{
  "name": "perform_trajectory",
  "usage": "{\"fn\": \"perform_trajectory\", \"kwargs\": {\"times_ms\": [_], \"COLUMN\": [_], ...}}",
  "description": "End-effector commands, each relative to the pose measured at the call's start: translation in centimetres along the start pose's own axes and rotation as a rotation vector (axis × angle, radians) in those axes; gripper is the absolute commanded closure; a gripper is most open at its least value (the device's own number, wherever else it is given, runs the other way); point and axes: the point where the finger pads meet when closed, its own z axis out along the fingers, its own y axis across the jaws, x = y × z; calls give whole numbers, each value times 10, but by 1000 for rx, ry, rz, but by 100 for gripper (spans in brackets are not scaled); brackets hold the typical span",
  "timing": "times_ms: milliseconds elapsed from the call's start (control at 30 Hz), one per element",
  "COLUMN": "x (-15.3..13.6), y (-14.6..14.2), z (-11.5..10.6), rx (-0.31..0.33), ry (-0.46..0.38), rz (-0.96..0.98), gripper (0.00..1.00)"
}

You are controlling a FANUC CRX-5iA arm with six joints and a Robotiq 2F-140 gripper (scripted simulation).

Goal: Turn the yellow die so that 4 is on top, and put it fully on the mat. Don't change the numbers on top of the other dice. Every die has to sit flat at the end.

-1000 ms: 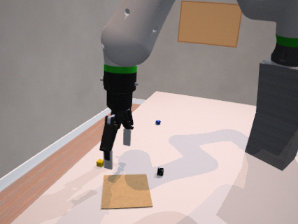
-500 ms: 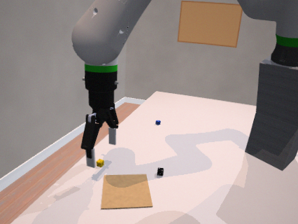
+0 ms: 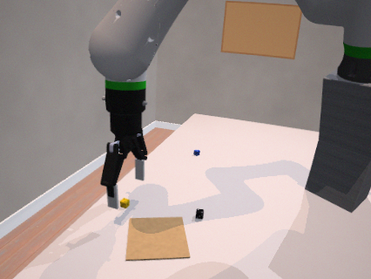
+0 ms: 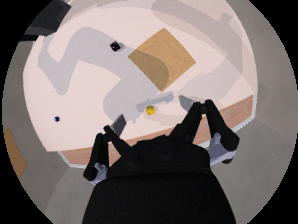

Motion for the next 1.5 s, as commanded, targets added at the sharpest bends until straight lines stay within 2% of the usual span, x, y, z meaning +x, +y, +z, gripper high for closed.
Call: {"fn": "perform_trajectory", "kwargs": {"times_ms": [0, 833, 933, 1067, 1133, 1333, 1467], "x": [0, 0, 0, 0, 0, 0, 0], "y": [0, 0, 0, 0, 0, 0, 0], "z": [0, -3, -14, -39, -39, -80, -94], "rx": [0, 0, 0, 0, 0, 0, 0], "ry": [0, 0, 0, 0, 0, 0, 0], "rz": [0, 0, 0, 0, 0, 0, 0], "gripper": [0, 0, 0, 0, 0, 0, 0]}}
